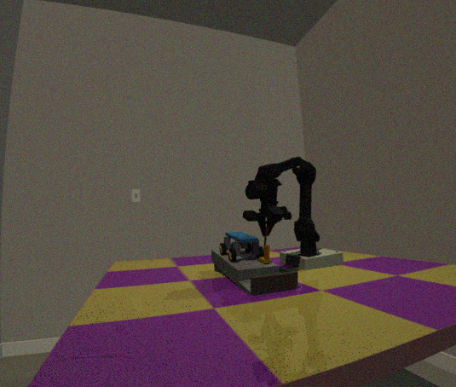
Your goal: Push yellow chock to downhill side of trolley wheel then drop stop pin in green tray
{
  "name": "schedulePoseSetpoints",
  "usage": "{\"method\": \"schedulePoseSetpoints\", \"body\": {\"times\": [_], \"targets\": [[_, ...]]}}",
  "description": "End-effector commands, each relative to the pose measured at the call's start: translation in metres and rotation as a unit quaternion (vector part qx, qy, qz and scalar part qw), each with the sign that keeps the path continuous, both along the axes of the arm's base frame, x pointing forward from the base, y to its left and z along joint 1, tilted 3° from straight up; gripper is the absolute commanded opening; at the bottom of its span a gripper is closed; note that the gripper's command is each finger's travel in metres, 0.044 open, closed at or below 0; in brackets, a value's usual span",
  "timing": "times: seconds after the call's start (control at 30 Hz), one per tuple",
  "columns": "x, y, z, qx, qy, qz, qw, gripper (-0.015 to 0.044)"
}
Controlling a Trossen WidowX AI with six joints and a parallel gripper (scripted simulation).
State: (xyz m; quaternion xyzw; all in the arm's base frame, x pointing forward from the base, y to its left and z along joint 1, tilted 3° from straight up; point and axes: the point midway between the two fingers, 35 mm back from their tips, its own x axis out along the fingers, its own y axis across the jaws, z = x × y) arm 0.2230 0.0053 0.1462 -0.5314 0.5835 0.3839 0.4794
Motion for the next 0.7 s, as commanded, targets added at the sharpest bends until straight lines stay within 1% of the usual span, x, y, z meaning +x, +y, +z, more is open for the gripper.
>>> {"method": "schedulePoseSetpoints", "body": {"times": [0.0,0.4,0.57,0.67], "targets": [[0.001,0.012,-0.001,0.0,0.0,-0.002,1.0,0.0],[0.003,0.057,-0.009,0.002,0.0,-0.002,1.0,0.0],[0.003,0.059,-0.009,0.002,0.0,0.001,1.0,0.0],[0.003,0.059,-0.009,0.007,0.005,0.032,0.999,0.0]]}}
